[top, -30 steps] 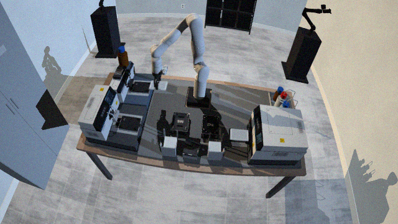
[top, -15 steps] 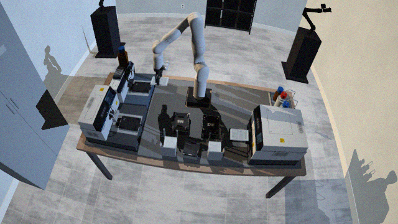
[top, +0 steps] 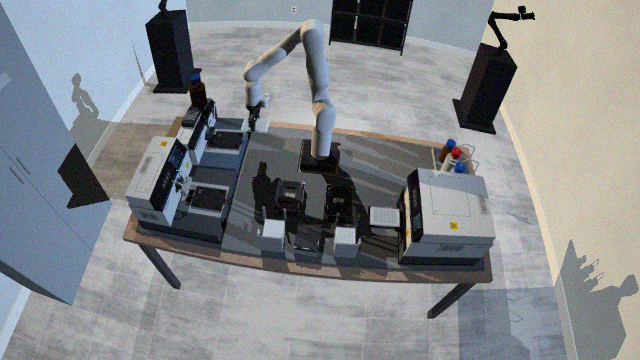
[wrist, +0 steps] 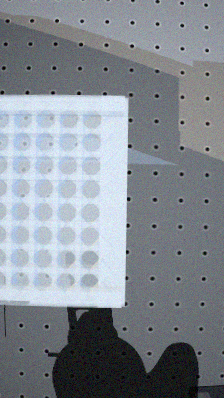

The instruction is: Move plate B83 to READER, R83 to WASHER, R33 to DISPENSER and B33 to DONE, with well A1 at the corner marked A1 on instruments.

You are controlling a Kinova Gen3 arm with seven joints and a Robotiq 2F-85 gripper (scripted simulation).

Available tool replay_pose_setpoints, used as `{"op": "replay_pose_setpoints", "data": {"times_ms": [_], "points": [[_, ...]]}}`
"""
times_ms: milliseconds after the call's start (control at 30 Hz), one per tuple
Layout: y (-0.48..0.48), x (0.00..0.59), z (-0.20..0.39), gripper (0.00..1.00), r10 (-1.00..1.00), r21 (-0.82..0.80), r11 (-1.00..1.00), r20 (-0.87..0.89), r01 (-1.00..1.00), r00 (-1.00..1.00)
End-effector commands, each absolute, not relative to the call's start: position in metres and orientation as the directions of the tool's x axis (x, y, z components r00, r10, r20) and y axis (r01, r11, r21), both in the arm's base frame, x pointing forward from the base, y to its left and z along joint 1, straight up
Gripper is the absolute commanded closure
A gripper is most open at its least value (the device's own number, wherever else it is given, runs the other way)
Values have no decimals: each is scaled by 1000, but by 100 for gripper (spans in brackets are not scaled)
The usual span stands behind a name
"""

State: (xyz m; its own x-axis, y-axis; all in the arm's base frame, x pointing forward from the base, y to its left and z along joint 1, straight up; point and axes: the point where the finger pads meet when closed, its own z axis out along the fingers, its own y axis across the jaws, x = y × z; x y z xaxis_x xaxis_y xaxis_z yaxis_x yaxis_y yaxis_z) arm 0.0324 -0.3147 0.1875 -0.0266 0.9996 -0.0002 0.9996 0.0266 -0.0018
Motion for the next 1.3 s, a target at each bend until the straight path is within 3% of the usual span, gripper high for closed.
{"op": "replay_pose_setpoints", "data": {"times_ms": [0,1267], "points": [[-323,31,188,6,1000,-1,27,-1,1000,-27],[-431,25,188,6,1000,-1,30,-1,1000,-30]]}}
